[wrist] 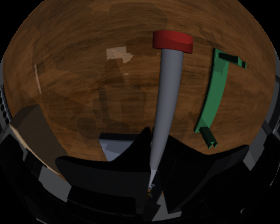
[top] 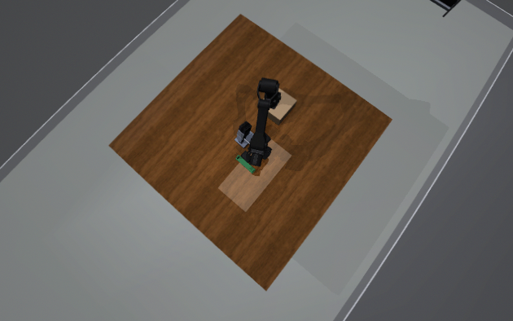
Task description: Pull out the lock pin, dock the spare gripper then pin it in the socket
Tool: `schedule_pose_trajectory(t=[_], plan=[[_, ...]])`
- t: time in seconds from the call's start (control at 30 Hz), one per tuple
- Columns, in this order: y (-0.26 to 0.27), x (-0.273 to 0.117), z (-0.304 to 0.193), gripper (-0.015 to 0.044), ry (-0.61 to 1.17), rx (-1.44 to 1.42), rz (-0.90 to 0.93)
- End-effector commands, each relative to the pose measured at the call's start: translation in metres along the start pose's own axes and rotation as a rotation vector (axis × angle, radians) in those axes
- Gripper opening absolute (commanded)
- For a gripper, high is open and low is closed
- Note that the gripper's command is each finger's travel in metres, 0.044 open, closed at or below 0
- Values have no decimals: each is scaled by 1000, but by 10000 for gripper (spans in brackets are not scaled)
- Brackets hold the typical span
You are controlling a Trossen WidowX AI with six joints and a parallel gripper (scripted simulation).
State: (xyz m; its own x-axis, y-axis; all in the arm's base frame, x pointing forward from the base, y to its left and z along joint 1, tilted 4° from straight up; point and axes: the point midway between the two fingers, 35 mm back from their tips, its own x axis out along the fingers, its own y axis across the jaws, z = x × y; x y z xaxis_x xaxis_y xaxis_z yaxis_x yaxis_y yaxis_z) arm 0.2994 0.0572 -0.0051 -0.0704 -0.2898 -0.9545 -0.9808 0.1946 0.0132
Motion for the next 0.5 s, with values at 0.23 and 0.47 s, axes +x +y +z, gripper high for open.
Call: schedule_pose_trajectory(t=[0.23, 0.47], plan=[[-1, 1, -8, 0, -2, -4, 1], [-3, 2, -12, 0, -3, -5, 4]])
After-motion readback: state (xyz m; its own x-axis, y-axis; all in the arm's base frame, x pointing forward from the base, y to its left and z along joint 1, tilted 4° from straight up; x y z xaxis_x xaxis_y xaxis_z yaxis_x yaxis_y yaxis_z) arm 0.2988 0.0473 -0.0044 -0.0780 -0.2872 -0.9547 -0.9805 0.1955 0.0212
